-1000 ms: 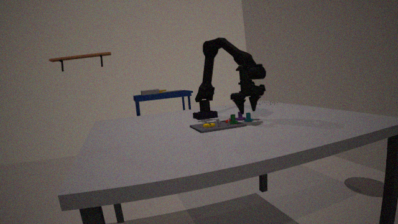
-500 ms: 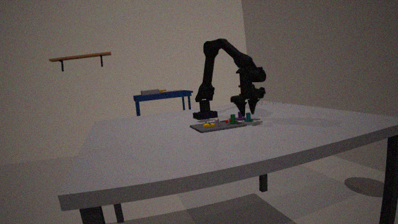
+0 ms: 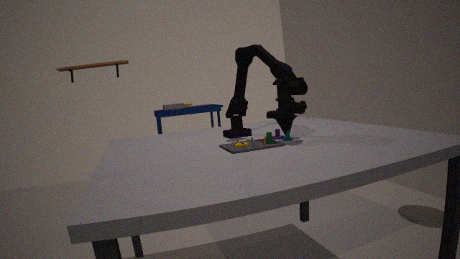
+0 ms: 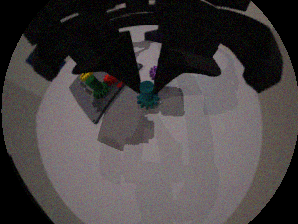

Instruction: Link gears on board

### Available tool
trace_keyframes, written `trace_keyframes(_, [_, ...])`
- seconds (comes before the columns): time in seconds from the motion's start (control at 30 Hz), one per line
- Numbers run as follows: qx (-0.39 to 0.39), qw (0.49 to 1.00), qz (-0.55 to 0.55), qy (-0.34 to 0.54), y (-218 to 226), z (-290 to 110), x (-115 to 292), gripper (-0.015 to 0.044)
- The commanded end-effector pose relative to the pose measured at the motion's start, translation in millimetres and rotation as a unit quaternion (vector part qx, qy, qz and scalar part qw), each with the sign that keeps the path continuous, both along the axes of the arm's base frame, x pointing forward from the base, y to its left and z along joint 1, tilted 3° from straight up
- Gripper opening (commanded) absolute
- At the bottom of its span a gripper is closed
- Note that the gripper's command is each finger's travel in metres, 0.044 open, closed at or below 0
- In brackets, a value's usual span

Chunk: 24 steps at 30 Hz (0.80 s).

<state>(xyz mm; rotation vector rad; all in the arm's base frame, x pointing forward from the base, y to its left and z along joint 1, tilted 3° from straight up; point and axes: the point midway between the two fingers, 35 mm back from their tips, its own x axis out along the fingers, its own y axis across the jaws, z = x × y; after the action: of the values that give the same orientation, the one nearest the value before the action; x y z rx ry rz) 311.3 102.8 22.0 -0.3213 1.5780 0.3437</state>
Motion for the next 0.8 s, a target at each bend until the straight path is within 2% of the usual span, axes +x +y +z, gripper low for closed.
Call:
trace_keyframes(0.0, [0.001,1.000,0.001,0.000,0,0,0,0.0000])
trace_keyframes(0.77, [0.001,1.000,0.001,0.000,2,47,11,0.0000])
